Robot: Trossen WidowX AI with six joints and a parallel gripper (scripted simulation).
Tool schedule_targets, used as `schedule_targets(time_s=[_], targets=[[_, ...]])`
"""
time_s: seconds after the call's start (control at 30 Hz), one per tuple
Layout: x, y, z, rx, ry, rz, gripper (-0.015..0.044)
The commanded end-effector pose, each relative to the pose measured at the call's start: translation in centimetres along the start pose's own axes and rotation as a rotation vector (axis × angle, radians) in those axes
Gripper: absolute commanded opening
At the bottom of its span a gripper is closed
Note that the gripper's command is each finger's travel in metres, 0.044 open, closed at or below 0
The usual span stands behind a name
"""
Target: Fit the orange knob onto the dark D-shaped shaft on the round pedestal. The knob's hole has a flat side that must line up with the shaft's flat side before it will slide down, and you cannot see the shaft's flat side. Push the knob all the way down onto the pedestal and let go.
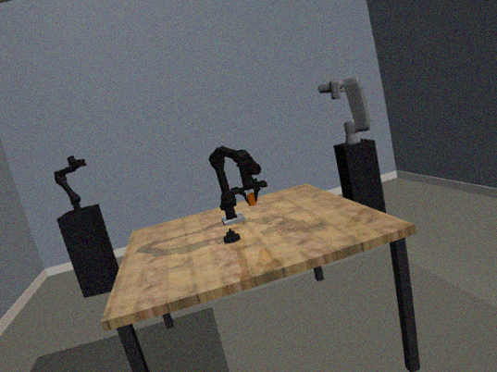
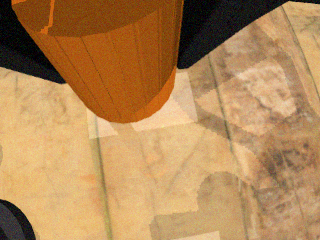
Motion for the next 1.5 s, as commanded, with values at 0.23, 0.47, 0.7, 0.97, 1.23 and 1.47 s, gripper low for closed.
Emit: schedule_targets(time_s=[0.23,0.47,0.7,0.97,1.23,1.47], targets=[[-2.2,-1.8,-0.4,-0.009,-0.005,-0.007,0.0000],[-3.9,-2.6,-1.0,-0.006,0.000,-0.027,0.0000],[-5.6,-3.4,-1.5,-0.003,0.003,-0.042,0.0000],[-7.6,-4.3,-2.1,-0.004,0.004,-0.039,0.0000],[-9.8,-5.2,-2.6,-0.008,0.004,-0.027,0.0000],[-11.8,-5.8,-3.1,-0.011,0.004,-0.017,0.0000]])
Point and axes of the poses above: the point midway between the two fingers, 35 mm back from their tips, its own z axis back along the fingers, its own x axis across the jaws, y = z × x, the point moved 4 cm from there along z, back along the fingers, and after that the axes turned 7 degrees about z, right-handed, at the moved point
